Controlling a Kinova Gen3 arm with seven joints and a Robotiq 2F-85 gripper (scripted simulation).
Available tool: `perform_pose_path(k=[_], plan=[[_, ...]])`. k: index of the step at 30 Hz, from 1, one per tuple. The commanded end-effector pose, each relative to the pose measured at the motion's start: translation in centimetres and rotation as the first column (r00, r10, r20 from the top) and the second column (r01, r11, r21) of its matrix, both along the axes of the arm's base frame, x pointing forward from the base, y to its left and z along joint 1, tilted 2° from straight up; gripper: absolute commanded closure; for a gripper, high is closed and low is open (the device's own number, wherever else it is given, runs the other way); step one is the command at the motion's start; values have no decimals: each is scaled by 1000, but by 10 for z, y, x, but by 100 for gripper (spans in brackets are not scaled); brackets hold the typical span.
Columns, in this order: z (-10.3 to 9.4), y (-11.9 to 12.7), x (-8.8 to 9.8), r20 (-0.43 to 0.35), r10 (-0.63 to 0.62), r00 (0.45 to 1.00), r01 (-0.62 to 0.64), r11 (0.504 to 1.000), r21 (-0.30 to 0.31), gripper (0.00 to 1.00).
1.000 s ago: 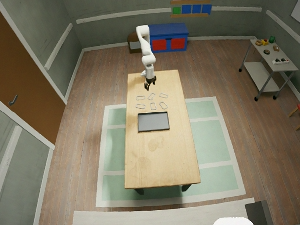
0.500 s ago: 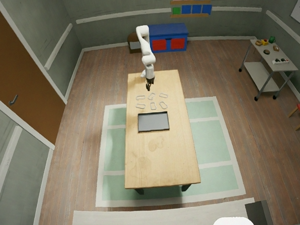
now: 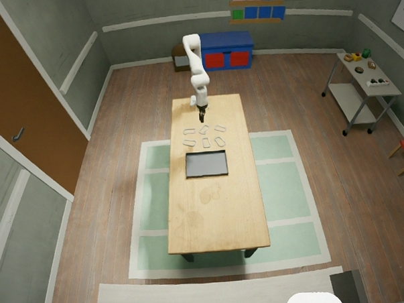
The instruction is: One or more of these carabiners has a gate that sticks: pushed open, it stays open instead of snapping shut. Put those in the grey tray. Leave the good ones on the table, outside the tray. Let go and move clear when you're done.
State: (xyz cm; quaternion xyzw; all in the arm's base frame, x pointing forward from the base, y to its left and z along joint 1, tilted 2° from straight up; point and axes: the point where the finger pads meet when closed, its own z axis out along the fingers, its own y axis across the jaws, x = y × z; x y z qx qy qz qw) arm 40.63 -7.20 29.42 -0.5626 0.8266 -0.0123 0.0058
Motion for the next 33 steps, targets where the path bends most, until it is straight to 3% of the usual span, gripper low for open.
perform_pose_path(k=[1,11,12,28,29,33], plan=[[1,1,0,3,172,985,-172,985,6,0],[1,1,0,3,172,985,-172,985,6,0],[-39,-29,-33,3,174,985,-174,985,6,0],[-39,-29,-33,3,174,985,-174,985,6,0],[-78,-59,-65,3,176,984,-177,984,6,0],[-78,-59,-65,3,176,984,-177,984,6,0]])
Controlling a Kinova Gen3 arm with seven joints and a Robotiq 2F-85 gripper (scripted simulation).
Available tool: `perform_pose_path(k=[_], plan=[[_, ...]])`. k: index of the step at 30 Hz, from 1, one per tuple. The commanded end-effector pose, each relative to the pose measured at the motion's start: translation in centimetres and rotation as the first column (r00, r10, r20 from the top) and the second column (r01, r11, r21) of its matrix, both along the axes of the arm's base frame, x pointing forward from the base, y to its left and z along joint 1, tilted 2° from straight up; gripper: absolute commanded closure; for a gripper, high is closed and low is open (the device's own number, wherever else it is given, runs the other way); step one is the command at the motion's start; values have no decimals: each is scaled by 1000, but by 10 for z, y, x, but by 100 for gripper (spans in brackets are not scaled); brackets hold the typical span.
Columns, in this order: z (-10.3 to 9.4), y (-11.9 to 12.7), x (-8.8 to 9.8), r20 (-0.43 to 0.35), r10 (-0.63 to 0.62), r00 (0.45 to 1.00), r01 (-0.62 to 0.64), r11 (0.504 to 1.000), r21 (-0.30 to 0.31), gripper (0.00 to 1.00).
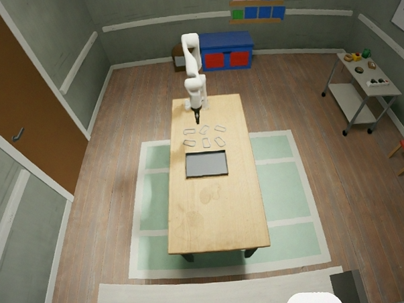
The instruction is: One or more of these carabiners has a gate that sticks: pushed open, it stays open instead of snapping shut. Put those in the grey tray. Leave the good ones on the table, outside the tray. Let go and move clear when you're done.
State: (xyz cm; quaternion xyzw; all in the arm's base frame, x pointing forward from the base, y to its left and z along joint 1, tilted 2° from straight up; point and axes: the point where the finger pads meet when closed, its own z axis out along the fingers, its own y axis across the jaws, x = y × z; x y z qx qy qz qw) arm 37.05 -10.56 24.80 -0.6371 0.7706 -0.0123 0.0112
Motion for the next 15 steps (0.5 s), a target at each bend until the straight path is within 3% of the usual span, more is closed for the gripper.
perform_pose_path(k=[1,12,13,15], plan=[[-32,-25,-29,-6,-9,1000,9,1000,2,0],[-32,-25,-29,-6,-9,1000,9,1000,2,0],[-70,-56,-62,-6,-10,1000,10,1000,2,0],[-70,-56,-62,-6,-10,1000,10,1000,2,0]])
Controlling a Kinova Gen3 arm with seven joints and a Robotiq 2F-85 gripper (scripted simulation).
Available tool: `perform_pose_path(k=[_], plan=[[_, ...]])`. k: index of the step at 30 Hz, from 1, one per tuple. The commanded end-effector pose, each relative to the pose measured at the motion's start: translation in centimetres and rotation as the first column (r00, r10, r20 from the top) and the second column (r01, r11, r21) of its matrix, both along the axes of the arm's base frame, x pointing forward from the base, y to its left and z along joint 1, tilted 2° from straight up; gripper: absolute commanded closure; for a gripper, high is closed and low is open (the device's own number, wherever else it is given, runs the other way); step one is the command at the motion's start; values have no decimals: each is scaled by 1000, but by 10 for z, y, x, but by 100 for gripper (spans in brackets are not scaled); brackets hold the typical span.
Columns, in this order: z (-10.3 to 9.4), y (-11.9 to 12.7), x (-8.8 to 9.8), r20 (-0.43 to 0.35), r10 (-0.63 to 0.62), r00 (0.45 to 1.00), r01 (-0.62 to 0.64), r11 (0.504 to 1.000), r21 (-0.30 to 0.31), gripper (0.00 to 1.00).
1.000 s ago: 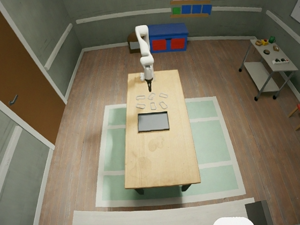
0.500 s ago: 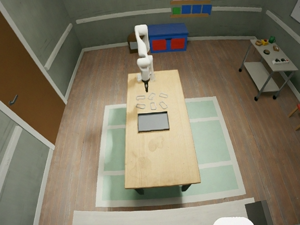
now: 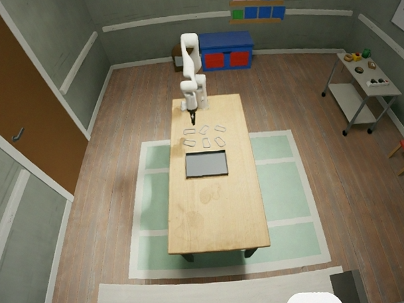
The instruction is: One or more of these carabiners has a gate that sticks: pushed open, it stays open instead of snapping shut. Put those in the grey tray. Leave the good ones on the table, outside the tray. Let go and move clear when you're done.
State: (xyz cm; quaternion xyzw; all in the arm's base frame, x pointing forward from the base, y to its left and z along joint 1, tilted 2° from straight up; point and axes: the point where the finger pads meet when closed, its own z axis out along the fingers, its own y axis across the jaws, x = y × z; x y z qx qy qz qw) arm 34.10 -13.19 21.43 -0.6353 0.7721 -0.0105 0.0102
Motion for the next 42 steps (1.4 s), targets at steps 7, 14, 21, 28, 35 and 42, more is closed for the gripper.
perform_pose_path(k=[7,14,21,28,35,42], plan=[[-36,-30,-32,-2,-5,1000,5,1000,1,0],[-36,-30,-32,-2,-5,1000,5,1000,1,0],[-74,-61,-65,0,-8,1000,8,1000,0,0],[-74,-61,-65,0,-8,1000,8,1000,0,0],[-91,-75,-79,0,-11,1000,11,1000,0,0],[-91,-75,-79,0,-11,1000,11,1000,0,0]])
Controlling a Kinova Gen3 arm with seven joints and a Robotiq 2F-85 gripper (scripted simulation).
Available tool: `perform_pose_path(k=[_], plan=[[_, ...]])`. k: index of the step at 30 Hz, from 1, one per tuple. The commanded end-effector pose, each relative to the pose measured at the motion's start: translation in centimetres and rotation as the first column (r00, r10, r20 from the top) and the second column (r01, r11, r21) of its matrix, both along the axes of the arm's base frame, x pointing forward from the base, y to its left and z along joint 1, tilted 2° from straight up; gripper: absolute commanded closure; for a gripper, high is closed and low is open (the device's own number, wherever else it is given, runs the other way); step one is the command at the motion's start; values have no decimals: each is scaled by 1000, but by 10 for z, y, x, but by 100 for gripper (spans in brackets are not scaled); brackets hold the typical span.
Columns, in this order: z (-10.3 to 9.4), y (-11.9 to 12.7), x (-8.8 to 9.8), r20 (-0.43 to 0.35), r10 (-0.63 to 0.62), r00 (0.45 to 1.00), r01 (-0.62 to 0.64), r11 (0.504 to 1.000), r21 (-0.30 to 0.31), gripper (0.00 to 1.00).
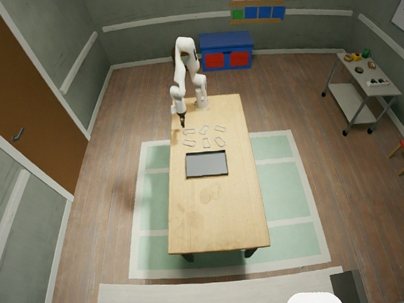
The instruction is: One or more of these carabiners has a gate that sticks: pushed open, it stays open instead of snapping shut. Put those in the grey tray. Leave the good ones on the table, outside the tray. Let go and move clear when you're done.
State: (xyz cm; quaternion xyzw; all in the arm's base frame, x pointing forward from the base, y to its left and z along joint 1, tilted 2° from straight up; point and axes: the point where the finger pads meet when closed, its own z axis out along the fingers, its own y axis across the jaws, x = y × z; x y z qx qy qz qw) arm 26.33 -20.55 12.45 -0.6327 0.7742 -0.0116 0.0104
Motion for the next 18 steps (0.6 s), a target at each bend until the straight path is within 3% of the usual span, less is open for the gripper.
perform_pose_path(k=[1,6,7,18], plan=[[-1,-1,-1,-2,-4,1000,4,1000,2,0],[-1,-1,-1,-2,-4,1000,4,1000,2,0],[-31,-1,-1,-1,-4,1000,4,1000,1,0],[-31,-1,-1,-1,-4,1000,4,1000,1,0]])
